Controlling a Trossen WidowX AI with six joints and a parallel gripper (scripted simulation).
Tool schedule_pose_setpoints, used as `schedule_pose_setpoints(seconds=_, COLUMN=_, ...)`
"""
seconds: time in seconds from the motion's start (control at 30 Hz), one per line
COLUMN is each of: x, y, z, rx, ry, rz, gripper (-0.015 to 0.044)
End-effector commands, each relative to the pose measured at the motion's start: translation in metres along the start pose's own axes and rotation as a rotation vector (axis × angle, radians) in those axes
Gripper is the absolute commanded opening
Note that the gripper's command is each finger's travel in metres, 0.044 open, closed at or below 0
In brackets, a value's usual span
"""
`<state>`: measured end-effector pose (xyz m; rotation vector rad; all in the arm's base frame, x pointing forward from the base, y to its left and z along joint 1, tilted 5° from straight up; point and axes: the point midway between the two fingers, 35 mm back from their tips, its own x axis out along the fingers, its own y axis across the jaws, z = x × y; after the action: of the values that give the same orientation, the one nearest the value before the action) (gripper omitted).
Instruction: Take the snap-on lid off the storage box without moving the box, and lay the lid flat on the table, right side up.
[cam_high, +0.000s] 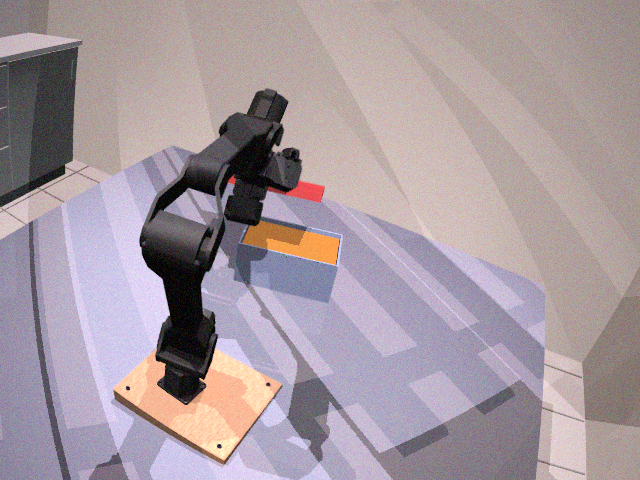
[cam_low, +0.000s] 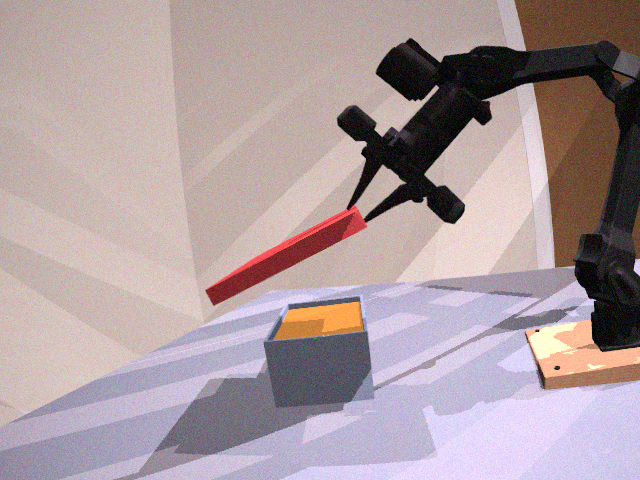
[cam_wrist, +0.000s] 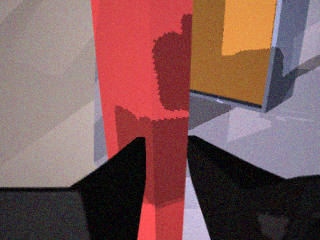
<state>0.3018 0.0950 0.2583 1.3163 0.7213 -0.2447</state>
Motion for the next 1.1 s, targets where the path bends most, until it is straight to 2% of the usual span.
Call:
schedule_pose_setpoints(seconds=0.0, x=-0.002, y=0.002, z=-0.009, rx=0.004, ry=-0.002, rz=0.011, gripper=0.0000)
schedule_pose_setpoints(seconds=1.07, x=-0.004, y=0.000, z=-0.072, rx=0.010, ry=0.002, rz=0.010, gripper=0.0000)
